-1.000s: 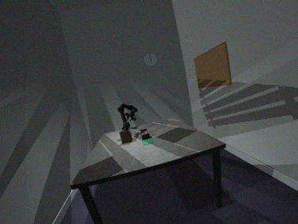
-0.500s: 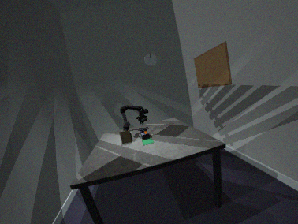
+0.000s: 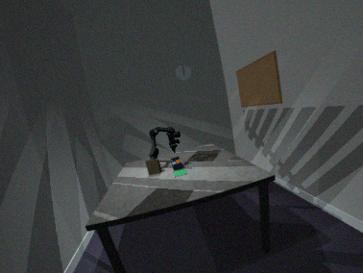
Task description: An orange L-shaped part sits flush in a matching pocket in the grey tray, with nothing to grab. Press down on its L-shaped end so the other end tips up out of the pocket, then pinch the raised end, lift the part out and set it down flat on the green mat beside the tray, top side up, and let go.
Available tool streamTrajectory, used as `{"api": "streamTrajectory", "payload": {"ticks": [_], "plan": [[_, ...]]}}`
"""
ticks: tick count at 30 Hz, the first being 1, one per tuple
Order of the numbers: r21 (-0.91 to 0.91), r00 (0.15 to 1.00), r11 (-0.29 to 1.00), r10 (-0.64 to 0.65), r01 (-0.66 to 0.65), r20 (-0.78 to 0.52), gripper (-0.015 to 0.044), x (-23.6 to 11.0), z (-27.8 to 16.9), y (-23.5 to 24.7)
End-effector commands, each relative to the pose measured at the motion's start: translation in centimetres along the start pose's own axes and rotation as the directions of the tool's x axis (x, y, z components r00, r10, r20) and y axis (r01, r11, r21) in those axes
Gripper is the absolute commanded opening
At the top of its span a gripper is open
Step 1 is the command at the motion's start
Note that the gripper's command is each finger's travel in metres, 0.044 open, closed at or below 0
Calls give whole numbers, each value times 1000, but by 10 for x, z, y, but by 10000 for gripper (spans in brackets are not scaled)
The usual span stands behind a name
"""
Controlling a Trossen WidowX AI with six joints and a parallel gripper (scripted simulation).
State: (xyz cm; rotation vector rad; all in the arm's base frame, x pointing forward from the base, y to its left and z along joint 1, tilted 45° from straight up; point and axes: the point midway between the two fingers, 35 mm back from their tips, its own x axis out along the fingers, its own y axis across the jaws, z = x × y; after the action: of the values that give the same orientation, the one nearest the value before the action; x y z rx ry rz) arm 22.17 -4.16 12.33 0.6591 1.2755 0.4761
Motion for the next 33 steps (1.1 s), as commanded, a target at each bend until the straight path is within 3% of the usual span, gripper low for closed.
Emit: {"api": "streamTrajectory", "payload": {"ticks": [1,5,11,33], "plan": [[29,1000,1000,5,-5,-7,180,0,-8,-9],[29,1000,1000,2,-2,-7,180,13,-6,-10],[28,1000,1000,7,-7,-6,180,71,-8,-8],[28,1000,1000,7,-7,-5,180,93,-8,-8]]}}
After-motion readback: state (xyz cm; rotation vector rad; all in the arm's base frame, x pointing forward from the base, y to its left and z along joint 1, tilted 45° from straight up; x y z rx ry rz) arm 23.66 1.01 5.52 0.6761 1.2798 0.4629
